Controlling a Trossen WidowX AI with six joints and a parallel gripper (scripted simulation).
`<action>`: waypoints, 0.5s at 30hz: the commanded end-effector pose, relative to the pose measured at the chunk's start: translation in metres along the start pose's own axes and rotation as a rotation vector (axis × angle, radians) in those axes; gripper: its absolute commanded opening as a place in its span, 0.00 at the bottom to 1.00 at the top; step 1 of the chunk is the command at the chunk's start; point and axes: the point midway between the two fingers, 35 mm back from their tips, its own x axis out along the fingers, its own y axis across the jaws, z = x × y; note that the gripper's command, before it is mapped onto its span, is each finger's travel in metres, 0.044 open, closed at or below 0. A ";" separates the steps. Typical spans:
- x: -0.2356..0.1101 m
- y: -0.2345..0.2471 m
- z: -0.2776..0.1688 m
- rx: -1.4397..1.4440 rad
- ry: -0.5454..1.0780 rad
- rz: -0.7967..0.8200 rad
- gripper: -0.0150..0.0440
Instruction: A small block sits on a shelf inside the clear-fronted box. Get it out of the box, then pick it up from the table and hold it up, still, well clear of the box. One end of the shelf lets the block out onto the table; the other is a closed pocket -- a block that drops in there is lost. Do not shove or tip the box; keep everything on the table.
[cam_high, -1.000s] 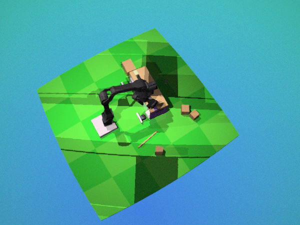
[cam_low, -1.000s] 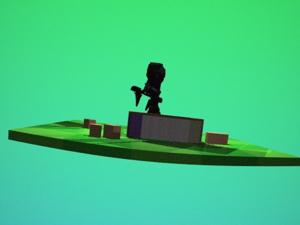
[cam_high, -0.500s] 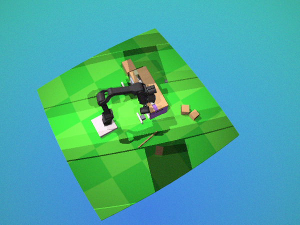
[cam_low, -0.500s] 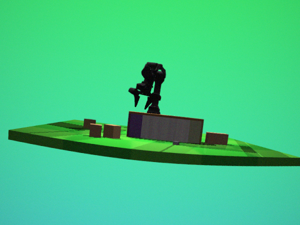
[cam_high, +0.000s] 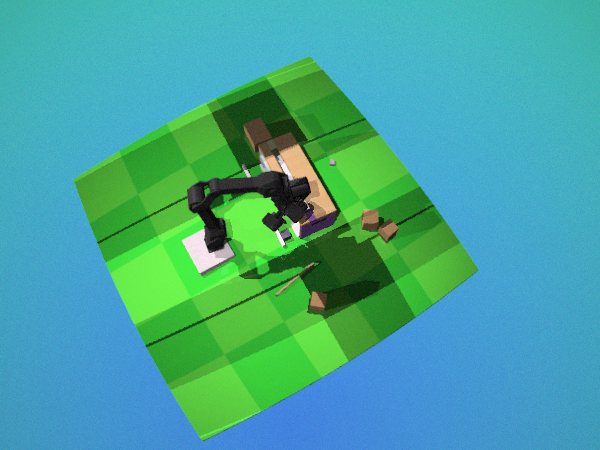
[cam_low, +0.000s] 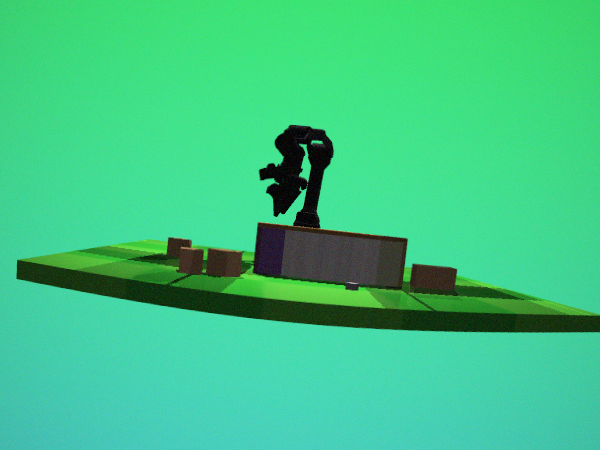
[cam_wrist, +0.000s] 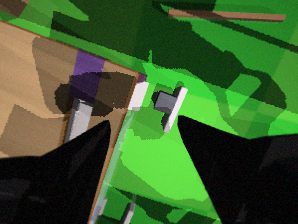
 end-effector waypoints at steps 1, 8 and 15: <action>-0.003 -0.012 -0.001 0.933 0.081 0.102 0.74; -0.005 -0.015 0.000 1.316 0.133 0.124 0.74; -0.007 -0.018 0.001 1.696 0.200 0.137 0.74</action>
